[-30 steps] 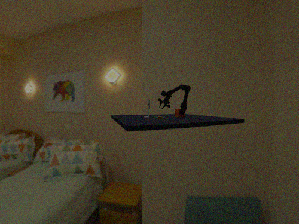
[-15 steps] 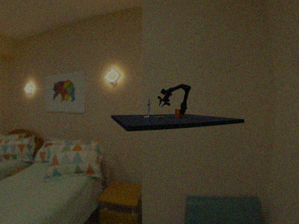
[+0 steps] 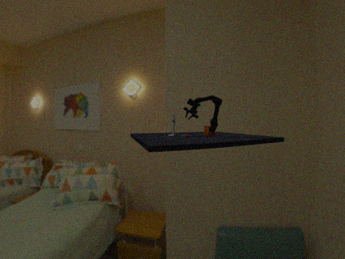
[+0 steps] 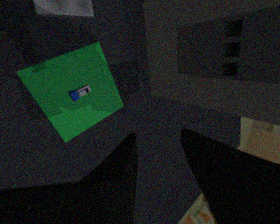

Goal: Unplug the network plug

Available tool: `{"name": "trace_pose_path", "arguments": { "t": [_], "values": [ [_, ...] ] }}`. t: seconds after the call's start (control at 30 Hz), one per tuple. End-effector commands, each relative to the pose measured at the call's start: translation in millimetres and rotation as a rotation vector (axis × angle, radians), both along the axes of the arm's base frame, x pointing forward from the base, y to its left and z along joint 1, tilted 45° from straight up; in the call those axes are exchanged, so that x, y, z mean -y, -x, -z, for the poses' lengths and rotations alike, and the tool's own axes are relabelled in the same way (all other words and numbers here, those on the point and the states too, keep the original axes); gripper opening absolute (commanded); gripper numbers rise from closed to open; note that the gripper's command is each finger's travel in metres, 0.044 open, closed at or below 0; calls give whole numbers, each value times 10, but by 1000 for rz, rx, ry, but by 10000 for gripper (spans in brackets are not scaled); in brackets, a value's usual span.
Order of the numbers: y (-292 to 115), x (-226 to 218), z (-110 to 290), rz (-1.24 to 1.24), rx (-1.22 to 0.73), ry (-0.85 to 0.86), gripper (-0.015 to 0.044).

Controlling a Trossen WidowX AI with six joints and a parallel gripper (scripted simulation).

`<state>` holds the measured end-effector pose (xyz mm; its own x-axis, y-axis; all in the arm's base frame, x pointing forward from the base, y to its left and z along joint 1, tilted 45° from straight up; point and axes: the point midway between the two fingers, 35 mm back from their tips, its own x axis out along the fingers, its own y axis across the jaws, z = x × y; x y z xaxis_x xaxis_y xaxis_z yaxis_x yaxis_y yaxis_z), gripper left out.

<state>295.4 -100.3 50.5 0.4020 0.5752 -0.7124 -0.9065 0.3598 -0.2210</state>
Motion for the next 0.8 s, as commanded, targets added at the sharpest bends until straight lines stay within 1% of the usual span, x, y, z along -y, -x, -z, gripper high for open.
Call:
{"name": "trace_pose_path", "arguments": {
  "t": [0.0,0.37,0.7,0.73,0.77],
  "values": [
    [-20,102,-88,-1,0,3,156],
    [-36,279,-314,-2,3,2,156],
    [-36,279,-314,-2,3,2,419],
    [-36,279,-314,-2,3,2,440],
    [-36,279,-314,-2,3,2,440]
  ]
}}
